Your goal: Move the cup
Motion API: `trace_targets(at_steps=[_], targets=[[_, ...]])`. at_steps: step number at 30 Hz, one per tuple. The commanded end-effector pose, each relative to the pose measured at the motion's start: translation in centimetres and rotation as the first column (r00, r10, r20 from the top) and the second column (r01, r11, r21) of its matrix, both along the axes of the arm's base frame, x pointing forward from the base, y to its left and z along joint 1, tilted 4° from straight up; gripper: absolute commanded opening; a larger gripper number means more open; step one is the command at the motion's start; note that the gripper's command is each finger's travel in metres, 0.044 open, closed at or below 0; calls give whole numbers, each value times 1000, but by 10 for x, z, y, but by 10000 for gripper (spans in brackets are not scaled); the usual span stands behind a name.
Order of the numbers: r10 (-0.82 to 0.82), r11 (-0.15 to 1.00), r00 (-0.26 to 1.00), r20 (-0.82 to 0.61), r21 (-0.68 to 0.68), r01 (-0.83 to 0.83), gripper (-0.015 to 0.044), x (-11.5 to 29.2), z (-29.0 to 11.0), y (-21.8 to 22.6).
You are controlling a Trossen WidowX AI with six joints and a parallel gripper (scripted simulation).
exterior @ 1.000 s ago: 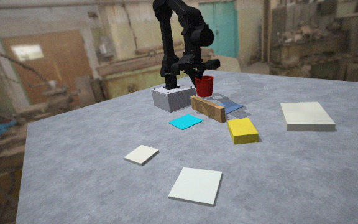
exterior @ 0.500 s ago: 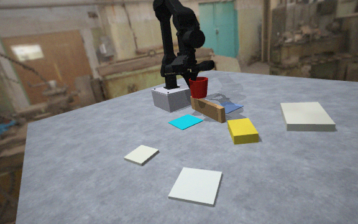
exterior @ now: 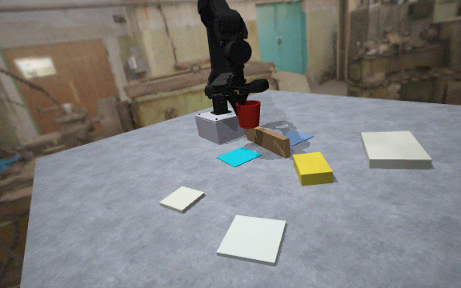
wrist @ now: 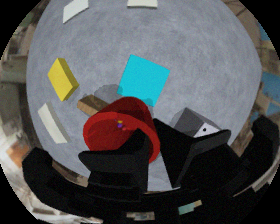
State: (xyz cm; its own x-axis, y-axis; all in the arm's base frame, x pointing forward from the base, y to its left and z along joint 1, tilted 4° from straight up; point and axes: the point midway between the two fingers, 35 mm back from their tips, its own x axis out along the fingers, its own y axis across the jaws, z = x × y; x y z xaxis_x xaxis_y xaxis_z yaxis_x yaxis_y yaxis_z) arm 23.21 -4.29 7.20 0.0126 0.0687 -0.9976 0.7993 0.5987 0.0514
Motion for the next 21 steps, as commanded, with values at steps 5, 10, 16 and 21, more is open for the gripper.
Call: trace_targets(at_steps=[5,10,16,21], targets=[[4,1000,1000,-1,-2,-4,0,0,0,-15],[4,1000,1000,-1,-3,-4,0,0,0,-25],[4,1000,1000,-1,-4,-4,0,-1,-1,-36],[4,1000,1000,-1,-5,-4,0,-1,-1,-45]])
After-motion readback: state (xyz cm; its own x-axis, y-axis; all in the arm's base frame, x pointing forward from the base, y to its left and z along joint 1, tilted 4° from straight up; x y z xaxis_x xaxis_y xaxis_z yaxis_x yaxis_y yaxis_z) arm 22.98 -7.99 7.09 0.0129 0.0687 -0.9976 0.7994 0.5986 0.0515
